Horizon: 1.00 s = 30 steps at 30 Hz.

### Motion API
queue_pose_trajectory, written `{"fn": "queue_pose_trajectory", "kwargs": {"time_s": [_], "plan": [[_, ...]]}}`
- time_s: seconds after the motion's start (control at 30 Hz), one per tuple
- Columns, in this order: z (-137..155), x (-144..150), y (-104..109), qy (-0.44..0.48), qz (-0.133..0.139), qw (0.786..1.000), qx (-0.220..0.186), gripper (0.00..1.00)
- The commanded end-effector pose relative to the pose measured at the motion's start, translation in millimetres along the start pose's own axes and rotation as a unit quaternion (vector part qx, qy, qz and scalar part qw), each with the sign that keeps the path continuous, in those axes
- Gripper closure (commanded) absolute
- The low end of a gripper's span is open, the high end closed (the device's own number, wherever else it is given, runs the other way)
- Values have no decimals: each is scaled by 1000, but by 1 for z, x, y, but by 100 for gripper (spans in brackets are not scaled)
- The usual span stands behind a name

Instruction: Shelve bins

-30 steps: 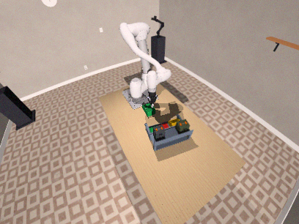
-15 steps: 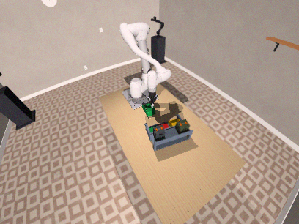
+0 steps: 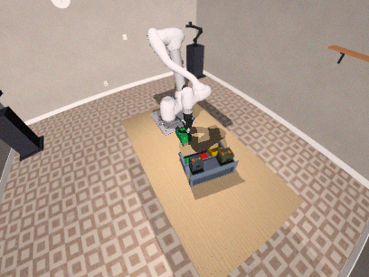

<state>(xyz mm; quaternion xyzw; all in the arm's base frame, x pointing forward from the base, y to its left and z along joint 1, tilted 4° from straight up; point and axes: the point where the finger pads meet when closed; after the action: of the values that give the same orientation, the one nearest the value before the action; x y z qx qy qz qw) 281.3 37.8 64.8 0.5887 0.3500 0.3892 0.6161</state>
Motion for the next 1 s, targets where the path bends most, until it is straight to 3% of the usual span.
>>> {"fn": "queue_pose_trajectory", "kwargs": {"time_s": [0.0,0.97], "plan": [[0,-2,4,-2,-2,1000,1,90],[1,-2,32,-2,-2,1000,0,90]]}}
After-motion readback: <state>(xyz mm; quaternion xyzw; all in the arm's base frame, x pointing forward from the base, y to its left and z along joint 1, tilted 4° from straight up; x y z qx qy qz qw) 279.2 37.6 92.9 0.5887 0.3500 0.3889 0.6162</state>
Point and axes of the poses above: the point where the finger pads meet when closed, its own y axis back along the fingers, its own x axis across the jaws, z = x × y, and after that the axes turned 15 degrees about -y, right-handed
